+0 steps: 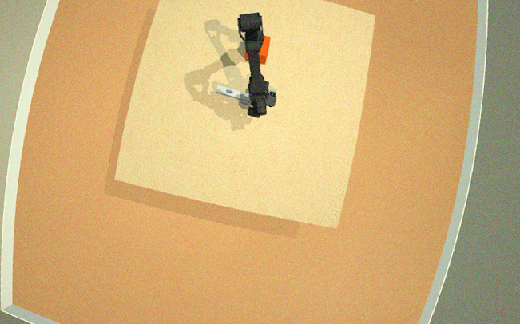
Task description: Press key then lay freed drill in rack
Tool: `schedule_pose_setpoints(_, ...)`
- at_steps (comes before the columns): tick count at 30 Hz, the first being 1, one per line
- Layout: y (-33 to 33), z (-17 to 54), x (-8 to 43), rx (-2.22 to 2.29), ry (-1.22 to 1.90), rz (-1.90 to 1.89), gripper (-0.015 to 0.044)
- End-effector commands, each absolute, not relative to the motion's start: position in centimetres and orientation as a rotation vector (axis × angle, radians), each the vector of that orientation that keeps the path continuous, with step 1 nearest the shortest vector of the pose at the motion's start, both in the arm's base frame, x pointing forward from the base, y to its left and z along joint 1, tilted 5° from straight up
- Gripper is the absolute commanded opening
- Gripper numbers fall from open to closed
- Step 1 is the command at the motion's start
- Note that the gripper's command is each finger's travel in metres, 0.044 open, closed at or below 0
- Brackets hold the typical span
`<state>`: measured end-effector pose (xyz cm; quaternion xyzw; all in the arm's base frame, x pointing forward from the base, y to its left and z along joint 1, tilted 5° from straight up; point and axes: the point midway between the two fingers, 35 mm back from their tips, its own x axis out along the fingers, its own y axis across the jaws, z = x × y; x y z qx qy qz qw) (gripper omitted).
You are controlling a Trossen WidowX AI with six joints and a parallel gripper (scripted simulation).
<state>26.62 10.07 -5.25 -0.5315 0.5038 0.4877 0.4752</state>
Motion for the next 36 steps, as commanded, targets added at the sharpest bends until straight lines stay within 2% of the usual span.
schedule_pose_setpoints(1,10.7,-5.3,26.7,-1.296,1.232,1.191,0.0000)
schedule_pose_setpoints(20,13.5,-5.6,26.6,-1.294,1.230,1.192,0.0000)
schedule_pose_setpoints(36,12.7,-5.7,26.6,-1.295,1.231,1.192,0.0420)
